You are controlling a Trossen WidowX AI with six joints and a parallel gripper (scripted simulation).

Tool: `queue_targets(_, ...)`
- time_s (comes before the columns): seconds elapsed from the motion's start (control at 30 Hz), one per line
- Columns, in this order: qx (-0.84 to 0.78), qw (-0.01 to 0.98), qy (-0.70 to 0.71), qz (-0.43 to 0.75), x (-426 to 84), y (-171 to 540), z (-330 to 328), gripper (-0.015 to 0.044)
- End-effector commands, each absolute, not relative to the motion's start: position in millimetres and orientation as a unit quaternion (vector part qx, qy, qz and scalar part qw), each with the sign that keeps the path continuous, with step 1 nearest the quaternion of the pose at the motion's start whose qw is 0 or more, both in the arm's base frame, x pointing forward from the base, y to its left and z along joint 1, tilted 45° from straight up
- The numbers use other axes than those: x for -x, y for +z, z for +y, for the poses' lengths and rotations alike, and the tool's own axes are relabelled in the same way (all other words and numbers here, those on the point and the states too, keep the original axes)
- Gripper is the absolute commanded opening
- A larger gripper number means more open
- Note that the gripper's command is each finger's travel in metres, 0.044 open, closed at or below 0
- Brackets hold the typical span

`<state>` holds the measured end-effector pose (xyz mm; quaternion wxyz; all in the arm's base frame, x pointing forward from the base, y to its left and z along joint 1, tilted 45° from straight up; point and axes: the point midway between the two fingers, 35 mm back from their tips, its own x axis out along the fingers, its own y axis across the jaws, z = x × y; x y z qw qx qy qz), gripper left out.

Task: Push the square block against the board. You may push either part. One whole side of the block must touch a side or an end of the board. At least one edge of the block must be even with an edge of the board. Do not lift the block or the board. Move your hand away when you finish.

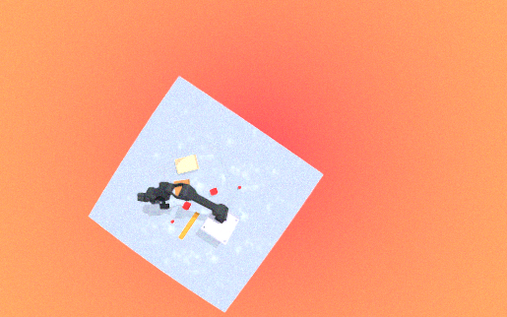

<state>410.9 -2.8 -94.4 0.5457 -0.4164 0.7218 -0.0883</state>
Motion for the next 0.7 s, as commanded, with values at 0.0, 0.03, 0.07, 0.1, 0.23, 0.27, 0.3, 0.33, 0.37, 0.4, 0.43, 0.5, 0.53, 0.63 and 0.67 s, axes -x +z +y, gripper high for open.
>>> queue_targets(0.0, 0.415, 0.551, -0.091, 0.719, -418.4, -94.8, 0.6, 0.0)
queue_targets(0.03, 0.415, 0.551, -0.091, 0.719, -419.4, -95.3, 1.0, 0.0)
queue_targets(0.07, 0.415, 0.551, -0.091, 0.719, -420.1, -95.7, 1.2, 0.0)
queue_targets(0.1, 0.415, 0.551, -0.091, 0.719, -420.3, -95.8, 1.3, 0.0)
queue_targets(0.23, 0.415, 0.55, -0.089, 0.719, -418.6, -65.1, 30.7, 0.0)
queue_targets(0.27, 0.415, 0.551, -0.089, 0.719, -418.5, -58.1, 37.4, 0.0)
queue_targets(0.3, 0.414, 0.551, -0.089, 0.719, -418.4, -55.7, 39.6, 0.0)
queue_targets(0.33, 0.414, 0.551, -0.089, 0.719, -418.4, -55.7, 39.6, 0.0)
queue_targets(0.37, 0.414, 0.551, -0.089, 0.719, -418.4, -55.7, 39.6, 0.0)
queue_targets(0.4, 0.414, 0.551, -0.089, 0.719, -418.4, -55.7, 39.6, 0.0)
queue_targets(0.43, 0.414, 0.551, -0.089, 0.719, -418.4, -55.7, 39.6, 0.0)
queue_targets(0.5, 0.414, 0.551, -0.089, 0.719, -417.6, -55.5, 39.4, 0.0)
queue_targets(0.53, 0.414, 0.551, -0.089, 0.719, -415.2, -54.8, 38.8, 0.0)
queue_targets(0.63, 0.415, 0.55, -0.089, 0.719, -399.6, -50.8, 34.8, 0.0)
queue_targets(0.67, 0.415, 0.55, -0.089, 0.719, -395.2, -49.8, 33.6, 0.0)
